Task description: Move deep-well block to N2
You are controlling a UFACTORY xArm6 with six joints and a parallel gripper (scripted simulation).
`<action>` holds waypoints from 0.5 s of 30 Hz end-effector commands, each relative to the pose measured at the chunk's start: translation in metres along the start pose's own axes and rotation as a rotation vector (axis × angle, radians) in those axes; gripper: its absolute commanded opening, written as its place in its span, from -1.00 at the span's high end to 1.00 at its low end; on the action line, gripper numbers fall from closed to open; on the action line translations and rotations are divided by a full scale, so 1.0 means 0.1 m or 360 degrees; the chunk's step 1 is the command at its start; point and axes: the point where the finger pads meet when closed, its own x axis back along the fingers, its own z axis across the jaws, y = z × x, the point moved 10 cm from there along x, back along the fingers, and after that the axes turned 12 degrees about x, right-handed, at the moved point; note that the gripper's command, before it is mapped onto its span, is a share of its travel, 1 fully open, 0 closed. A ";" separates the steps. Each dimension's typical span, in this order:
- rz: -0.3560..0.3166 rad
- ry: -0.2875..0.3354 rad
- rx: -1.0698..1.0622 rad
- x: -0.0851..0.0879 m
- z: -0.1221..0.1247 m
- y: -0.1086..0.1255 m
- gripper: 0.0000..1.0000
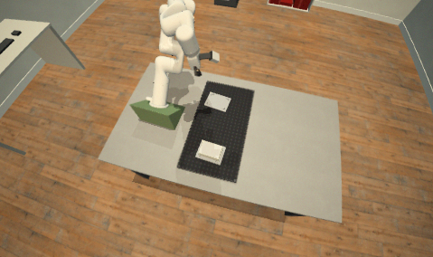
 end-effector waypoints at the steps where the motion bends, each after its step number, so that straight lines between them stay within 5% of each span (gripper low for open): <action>1: 0.0000 0.0011 -0.0011 0.00 0.22 -0.03 -1.00; 15: -0.0010 0.0076 -0.0103 -0.04 0.70 -0.08 -1.00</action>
